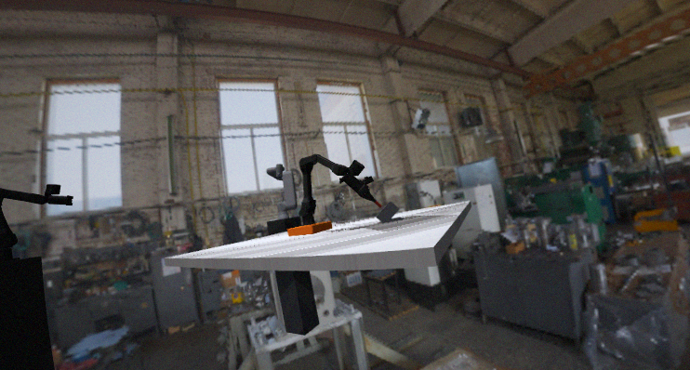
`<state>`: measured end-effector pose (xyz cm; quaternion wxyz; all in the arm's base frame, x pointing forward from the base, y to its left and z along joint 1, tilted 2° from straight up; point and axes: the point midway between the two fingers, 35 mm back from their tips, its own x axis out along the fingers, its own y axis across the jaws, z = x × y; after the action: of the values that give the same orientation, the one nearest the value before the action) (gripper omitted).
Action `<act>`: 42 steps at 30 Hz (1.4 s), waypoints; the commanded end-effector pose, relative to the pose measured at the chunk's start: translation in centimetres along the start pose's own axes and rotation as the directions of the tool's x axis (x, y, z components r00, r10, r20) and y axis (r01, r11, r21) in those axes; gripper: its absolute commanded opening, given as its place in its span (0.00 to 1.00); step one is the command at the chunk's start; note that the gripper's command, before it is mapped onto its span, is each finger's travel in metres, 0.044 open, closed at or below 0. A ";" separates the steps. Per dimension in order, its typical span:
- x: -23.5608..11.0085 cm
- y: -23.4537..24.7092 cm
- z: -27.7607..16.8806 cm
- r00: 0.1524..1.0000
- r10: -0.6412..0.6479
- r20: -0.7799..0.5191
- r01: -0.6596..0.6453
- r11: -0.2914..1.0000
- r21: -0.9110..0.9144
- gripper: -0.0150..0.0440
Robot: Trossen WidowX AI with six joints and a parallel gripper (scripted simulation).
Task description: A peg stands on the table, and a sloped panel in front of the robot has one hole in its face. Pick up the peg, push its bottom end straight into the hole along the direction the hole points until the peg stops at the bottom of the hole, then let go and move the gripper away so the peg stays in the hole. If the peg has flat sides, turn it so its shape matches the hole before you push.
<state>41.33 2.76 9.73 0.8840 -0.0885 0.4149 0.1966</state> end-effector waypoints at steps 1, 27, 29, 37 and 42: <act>0.7 0.0 -0.3 1.000 0.000 -0.008 0.000 1.000 0.008 0.25; 0.7 0.0 -0.3 1.000 0.000 0.000 0.000 1.000 0.000 0.25; 0.8 0.0 -0.3 1.000 0.000 0.000 0.000 1.000 0.000 0.25; 1.0 0.0 -0.4 1.000 0.000 0.000 0.000 1.000 0.000 0.25; 1.2 0.0 -0.4 1.000 0.000 0.000 0.000 1.000 0.000 0.25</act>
<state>41.69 2.89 8.83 0.8848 -0.0888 0.4131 0.1964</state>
